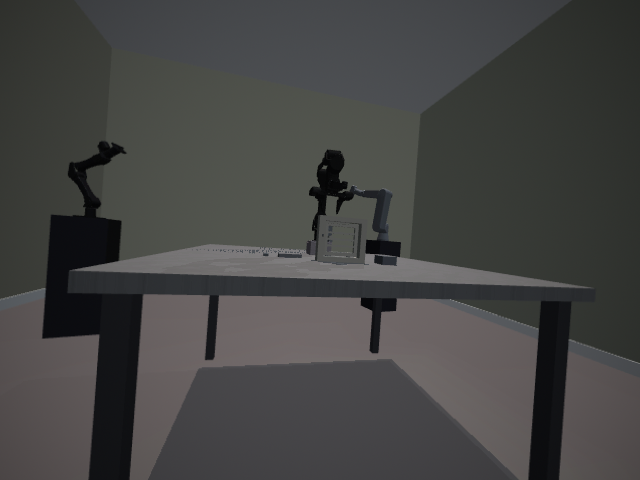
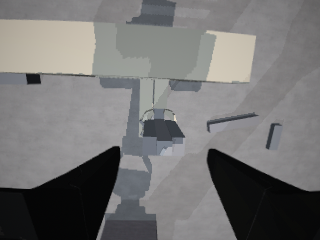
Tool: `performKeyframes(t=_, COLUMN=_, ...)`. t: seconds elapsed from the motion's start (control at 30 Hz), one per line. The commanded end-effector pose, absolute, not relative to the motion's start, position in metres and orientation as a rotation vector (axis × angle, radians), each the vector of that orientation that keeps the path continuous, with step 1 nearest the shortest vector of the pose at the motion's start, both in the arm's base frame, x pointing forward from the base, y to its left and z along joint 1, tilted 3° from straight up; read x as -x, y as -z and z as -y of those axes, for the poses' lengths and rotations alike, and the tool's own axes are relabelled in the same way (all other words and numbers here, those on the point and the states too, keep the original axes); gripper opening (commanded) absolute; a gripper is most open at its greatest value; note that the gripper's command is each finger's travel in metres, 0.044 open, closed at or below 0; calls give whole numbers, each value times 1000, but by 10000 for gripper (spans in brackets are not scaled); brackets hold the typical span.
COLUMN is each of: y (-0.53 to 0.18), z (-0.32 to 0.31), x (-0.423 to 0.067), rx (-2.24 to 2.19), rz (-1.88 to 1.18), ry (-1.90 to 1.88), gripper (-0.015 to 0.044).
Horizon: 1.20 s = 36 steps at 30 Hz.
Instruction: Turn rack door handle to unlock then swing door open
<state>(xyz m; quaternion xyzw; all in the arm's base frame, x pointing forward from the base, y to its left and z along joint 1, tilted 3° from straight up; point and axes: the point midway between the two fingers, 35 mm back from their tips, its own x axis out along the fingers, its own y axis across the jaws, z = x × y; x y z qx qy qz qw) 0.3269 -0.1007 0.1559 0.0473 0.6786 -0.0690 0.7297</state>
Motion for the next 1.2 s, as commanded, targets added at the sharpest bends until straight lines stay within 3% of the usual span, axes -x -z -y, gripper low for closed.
performKeyframes(t=0.0, y=-149, z=103, x=-321, rx=-125, rz=-1581, ry=135, gripper=298)
performKeyframes(t=1.17, y=-99, z=104, x=-322, rx=-126, rz=-1585, ry=134, gripper=298)
